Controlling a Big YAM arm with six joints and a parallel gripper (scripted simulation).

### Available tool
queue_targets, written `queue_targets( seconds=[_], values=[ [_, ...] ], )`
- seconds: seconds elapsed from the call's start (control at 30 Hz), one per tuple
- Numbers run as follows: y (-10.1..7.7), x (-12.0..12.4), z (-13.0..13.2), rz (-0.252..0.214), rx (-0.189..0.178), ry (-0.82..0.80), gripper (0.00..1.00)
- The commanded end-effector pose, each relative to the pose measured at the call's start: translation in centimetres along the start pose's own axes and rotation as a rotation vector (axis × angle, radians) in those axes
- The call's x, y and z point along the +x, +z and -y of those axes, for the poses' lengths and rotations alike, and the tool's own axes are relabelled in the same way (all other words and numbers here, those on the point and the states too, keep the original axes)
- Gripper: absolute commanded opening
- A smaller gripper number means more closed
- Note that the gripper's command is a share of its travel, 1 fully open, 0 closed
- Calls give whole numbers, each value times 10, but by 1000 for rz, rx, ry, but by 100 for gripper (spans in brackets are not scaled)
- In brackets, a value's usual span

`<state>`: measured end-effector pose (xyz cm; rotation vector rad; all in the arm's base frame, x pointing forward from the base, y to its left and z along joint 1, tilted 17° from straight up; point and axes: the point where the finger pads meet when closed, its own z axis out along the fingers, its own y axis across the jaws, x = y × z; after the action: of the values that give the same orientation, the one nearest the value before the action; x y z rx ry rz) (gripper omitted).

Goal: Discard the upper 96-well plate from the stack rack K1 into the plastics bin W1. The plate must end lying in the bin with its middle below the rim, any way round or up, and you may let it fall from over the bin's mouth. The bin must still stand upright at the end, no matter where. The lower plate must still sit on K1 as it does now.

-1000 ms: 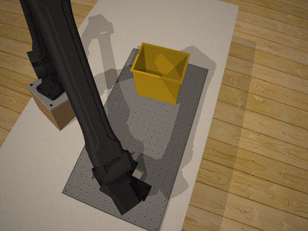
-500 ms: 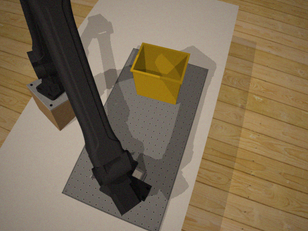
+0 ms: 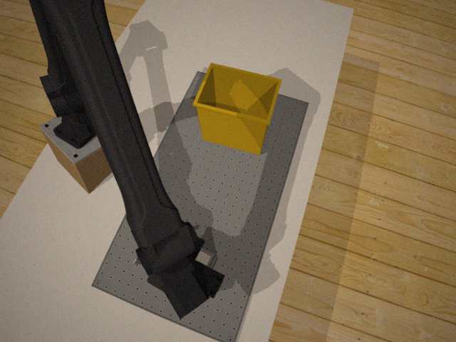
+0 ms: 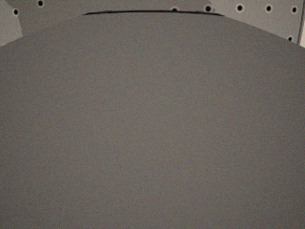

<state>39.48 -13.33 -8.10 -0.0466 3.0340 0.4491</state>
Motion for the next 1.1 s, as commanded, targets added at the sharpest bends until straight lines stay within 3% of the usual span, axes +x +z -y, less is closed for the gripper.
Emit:
queue_targets(
  seconds=[0.0,0.27,0.3,0.33,0.4,0.47,0.9,1.0,1.07],
  values=[
    [1,-4,5,6,1,8,0],
    [1,-4,5,6,1,8,0],
    [-3,-4,7,2,-2,11,0],
    [-15,-10,9,26,11,4,0],
    [-15,-10,9,26,11,4,0],
    [-28,-18,12,48,24,-4,0],
    [-51,-18,12,49,27,-4,0],
    [-48,-14,7,38,22,-2,0],
    [-57,-19,13,52,29,-4,0]
  ],
)
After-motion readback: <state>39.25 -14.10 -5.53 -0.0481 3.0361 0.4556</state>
